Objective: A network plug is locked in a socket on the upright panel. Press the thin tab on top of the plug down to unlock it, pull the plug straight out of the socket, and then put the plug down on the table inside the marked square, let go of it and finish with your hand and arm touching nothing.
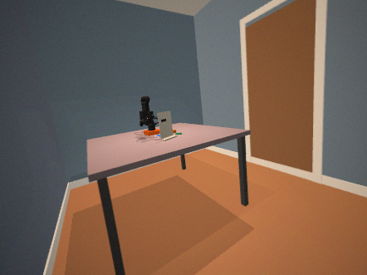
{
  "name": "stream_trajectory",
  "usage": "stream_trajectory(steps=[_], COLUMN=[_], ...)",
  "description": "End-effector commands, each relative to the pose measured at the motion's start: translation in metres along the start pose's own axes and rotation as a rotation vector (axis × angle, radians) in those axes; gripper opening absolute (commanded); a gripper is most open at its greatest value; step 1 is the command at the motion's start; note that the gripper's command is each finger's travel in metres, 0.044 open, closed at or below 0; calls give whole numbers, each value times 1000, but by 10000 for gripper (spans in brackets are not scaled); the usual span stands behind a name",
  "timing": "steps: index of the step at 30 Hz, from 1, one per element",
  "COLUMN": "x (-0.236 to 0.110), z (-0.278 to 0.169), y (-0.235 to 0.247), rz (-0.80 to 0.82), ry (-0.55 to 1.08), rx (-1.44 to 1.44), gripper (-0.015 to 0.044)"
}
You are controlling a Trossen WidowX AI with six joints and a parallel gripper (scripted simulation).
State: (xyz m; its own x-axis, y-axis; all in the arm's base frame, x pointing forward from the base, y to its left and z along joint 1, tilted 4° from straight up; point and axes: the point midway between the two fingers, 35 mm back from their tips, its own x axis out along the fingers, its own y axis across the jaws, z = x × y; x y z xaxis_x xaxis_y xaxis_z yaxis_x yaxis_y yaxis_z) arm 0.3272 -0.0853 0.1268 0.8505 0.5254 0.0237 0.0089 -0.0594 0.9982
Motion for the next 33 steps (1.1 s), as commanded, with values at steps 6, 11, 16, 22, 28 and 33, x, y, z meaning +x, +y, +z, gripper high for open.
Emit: stream_trajectory(steps=[6, 11, 16, 22, 28, 33], x=[12, 19, 27, 36, 45, 53], z=[6, 9, 11, 13, 16, 17], y=[1, 1, 2, 2, 2, 2], rz=[3, 4, 5, 6, 7, 7], ry=[-6, -6, -5, -5, -5, -5], rx=[-8, -8, -8, -9, -9, -9], gripper=[156, 156, 156, 156, 156, 156])
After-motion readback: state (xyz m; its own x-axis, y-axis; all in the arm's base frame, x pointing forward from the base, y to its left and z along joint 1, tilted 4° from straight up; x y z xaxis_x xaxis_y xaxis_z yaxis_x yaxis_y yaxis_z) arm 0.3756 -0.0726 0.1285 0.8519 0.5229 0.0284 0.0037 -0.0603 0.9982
